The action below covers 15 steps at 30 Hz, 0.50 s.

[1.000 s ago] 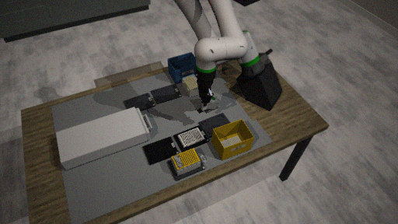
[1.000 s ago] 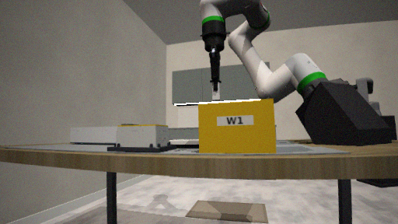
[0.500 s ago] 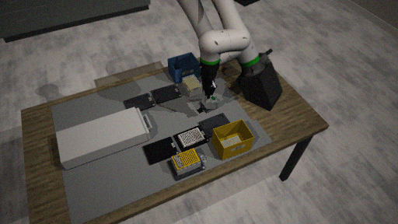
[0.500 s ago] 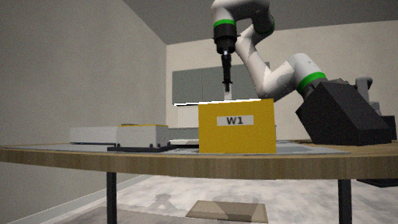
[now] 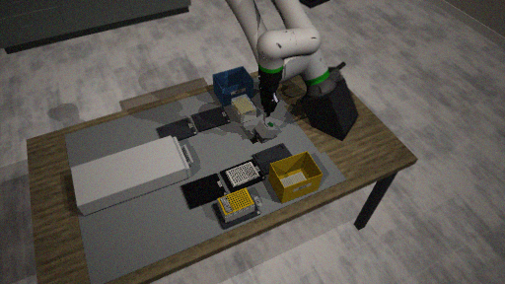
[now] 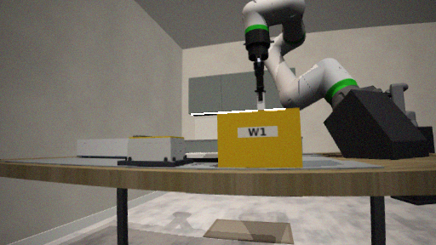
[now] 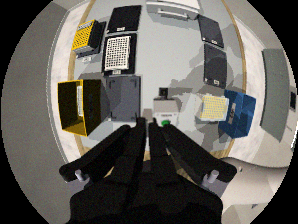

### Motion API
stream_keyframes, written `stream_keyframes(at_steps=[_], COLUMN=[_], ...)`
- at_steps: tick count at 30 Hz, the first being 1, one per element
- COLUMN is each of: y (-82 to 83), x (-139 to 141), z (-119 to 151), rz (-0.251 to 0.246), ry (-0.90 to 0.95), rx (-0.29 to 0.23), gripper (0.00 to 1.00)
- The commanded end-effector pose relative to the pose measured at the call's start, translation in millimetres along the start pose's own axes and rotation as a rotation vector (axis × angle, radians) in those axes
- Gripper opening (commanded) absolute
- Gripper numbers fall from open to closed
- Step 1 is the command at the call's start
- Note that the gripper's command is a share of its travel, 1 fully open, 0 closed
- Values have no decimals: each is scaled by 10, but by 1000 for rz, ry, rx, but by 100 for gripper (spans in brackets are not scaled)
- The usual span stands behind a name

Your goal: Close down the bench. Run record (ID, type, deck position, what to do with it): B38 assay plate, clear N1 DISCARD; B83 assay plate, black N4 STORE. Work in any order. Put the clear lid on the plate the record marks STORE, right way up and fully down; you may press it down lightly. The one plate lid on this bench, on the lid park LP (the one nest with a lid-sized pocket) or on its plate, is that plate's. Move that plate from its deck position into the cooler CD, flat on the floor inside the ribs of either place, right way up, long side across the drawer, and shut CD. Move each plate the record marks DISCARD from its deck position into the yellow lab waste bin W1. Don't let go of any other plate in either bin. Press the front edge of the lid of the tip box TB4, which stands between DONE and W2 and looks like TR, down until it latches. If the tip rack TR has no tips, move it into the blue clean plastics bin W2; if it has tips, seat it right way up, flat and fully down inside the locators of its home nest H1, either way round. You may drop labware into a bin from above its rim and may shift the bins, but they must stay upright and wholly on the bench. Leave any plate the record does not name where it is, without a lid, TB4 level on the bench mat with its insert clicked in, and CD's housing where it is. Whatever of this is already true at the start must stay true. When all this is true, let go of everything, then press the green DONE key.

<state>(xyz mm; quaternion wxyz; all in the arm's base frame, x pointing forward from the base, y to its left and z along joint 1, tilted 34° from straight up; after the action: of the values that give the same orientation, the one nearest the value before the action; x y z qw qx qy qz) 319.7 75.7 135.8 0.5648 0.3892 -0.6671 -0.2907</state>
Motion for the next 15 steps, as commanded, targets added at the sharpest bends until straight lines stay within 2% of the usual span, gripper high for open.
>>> stream_keyframes(at_steps=[1,3,15], y=[18,18,41], x=[80,80,350], z=[122,122,518], rz=[0,0,0], ry=[0,0,0], rx=[1,1,1], gripper=[0,0,0])
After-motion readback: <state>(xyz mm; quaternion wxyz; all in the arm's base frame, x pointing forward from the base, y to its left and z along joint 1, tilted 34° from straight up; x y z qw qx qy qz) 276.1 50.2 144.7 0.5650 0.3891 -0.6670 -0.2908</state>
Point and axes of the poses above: the point where the finger pads meet when closed, its own y axis back along the fingers, its own x axis across the jaws, z = x × y, the point moved 6 cm from there along y, back along the fingers, and after that the axes turned 6 degrees about y, right-handed, at the moved point
